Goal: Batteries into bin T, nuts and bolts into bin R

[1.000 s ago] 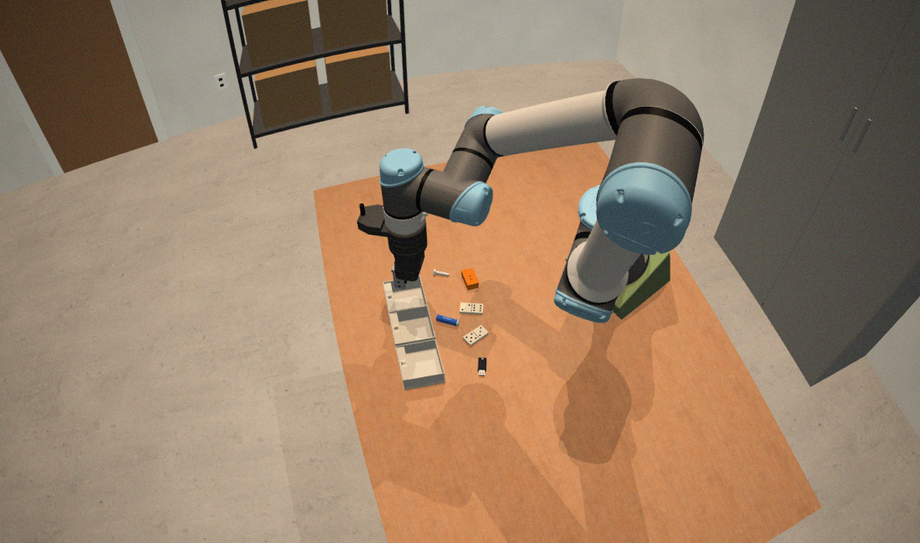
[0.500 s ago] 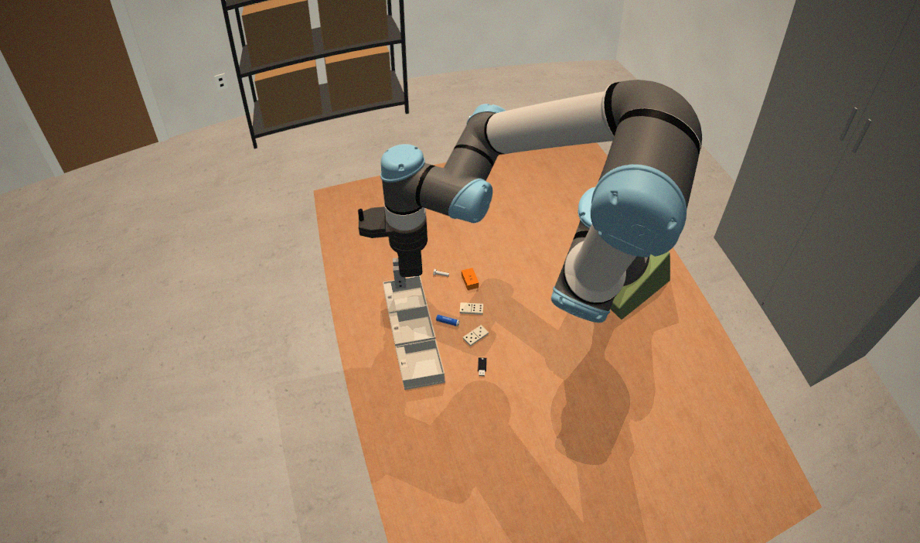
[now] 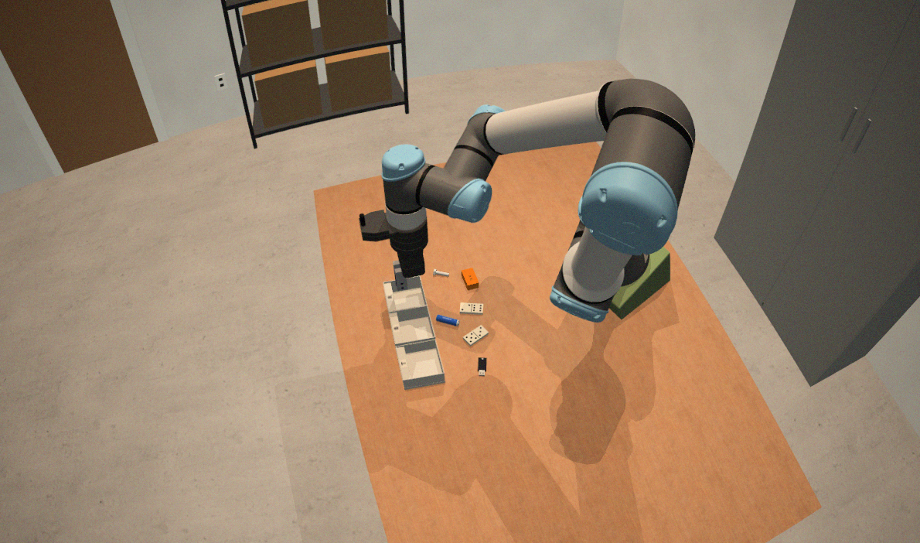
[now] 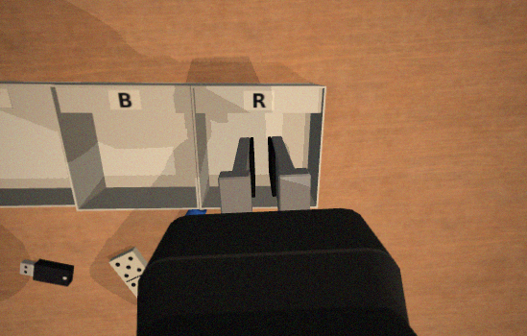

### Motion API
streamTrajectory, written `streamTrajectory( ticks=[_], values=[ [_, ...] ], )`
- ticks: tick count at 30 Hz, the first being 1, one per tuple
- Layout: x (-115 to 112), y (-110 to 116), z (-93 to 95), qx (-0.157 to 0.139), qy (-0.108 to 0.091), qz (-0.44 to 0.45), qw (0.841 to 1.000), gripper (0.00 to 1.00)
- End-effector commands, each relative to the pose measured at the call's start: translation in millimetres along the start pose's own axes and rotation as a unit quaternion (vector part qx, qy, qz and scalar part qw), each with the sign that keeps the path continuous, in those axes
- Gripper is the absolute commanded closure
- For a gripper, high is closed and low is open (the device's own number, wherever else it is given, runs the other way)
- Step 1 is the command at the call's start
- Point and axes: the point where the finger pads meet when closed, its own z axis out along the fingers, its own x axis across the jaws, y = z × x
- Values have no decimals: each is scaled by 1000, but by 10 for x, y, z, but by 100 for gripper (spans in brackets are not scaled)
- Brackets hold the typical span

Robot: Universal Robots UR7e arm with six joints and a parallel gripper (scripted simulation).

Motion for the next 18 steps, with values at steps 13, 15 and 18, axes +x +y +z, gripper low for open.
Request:
streamTrajectory(
  ticks=[13,15,18],
  values=[
    [-21,14,456,-1,-2,-3,1000,69],
    [-22,15,509,-1,-2,-3,1000,69],
    [-22,15,536,-1,-2,-3,1000,69]
  ],
)
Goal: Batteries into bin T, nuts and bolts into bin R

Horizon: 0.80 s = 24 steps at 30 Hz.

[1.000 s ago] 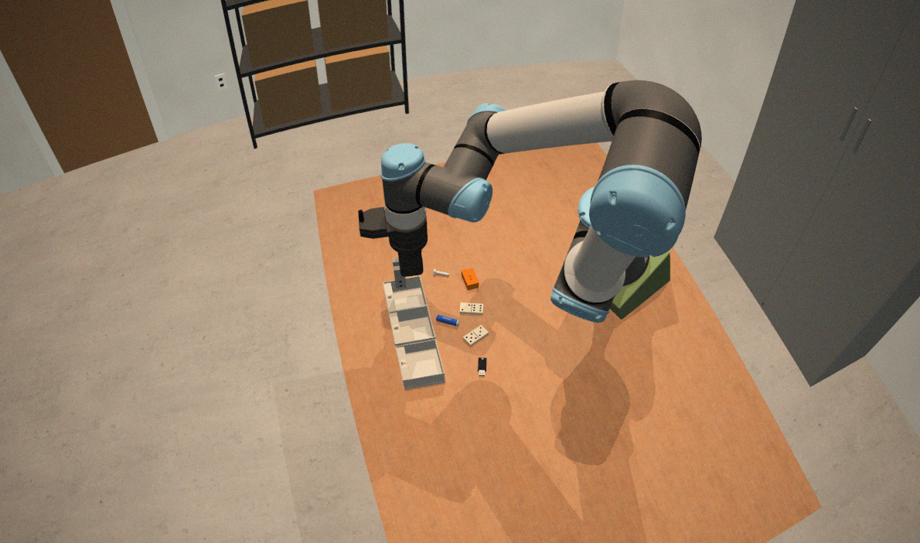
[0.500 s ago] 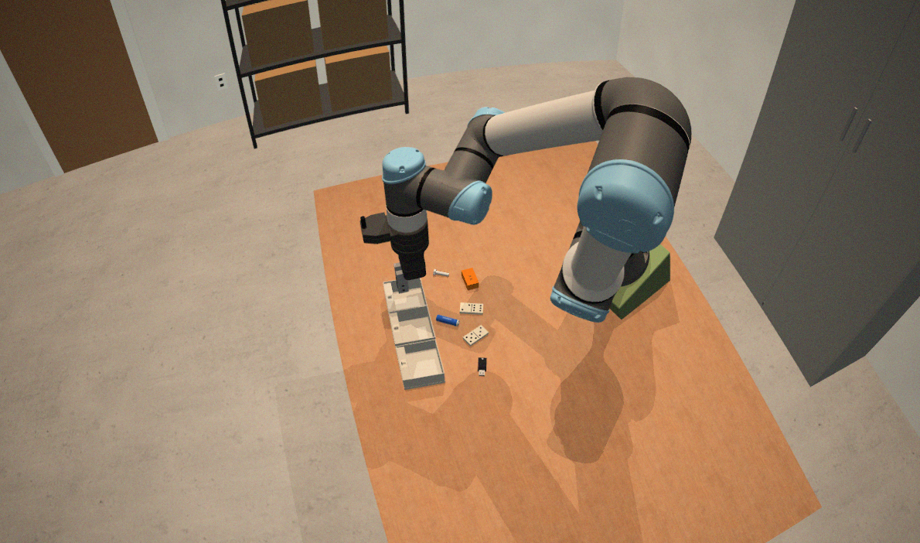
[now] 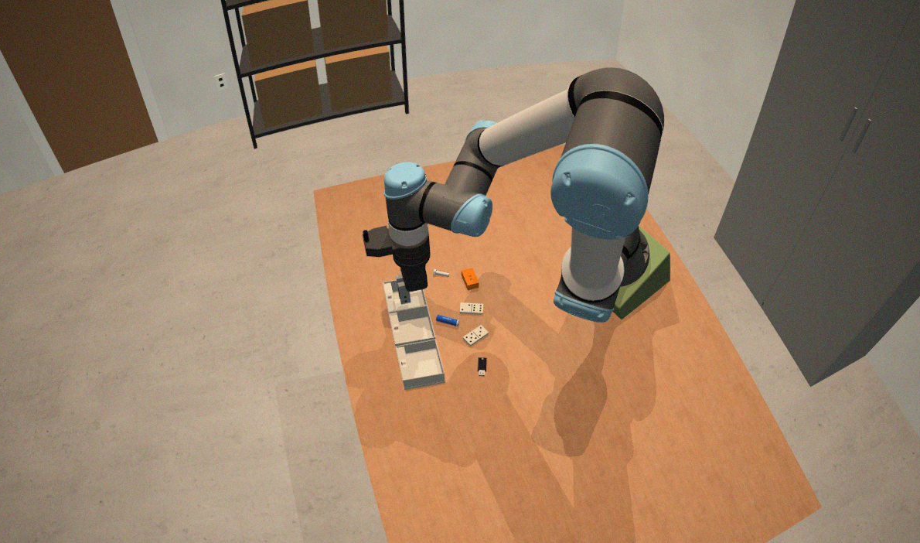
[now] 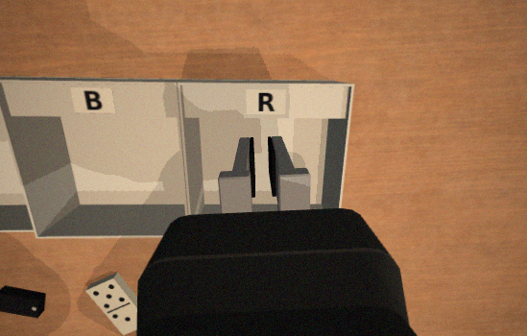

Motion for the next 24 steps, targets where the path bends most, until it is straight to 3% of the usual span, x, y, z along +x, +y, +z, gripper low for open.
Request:
streamTrajectory(
  ticks=[1,24],
  values=[
    [7,-17,122,2,3,0,1000,69],
    [21,-36,102,4,5,-1,1000,69]
  ],
)
